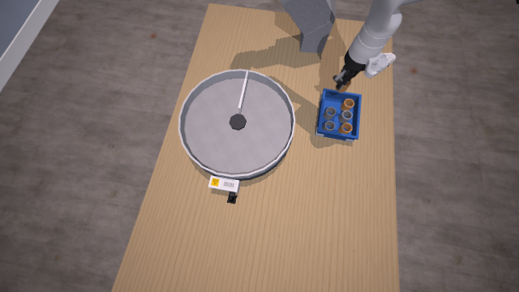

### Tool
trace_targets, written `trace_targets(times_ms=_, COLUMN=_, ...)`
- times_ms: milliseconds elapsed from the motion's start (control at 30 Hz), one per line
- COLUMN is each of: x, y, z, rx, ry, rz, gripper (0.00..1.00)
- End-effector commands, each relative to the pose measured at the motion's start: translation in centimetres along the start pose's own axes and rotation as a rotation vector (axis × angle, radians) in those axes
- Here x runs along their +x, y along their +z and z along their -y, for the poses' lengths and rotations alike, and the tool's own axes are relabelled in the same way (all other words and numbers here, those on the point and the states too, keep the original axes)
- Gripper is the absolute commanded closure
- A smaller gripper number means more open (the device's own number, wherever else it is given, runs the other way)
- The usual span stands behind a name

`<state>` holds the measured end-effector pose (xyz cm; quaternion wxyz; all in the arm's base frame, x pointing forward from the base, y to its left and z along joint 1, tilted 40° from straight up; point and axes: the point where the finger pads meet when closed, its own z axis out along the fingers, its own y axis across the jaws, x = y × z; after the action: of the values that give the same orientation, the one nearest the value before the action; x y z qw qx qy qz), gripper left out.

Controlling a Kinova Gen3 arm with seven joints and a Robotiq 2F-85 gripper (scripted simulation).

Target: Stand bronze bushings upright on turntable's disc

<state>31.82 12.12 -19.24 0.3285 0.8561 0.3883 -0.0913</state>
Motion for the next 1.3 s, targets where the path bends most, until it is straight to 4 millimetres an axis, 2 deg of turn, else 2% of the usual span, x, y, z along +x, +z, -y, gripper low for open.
trace_targets(times_ms=0, x=0.1, y=-0.1, z=0.0, rx=0.0, ry=0.0, rz=-0.002, gripper=1.0)
trace_targets(times_ms=967, x=0.0, y=-0.1, z=-0.1, rx=0.0, ry=0.0, rz=-0.002, gripper=1.0)
trace_targets(times_ms=1267, x=-1.1, y=-0.1, z=-1.9, rx=0.0, ry=0.0, rz=-0.002, gripper=1.0)
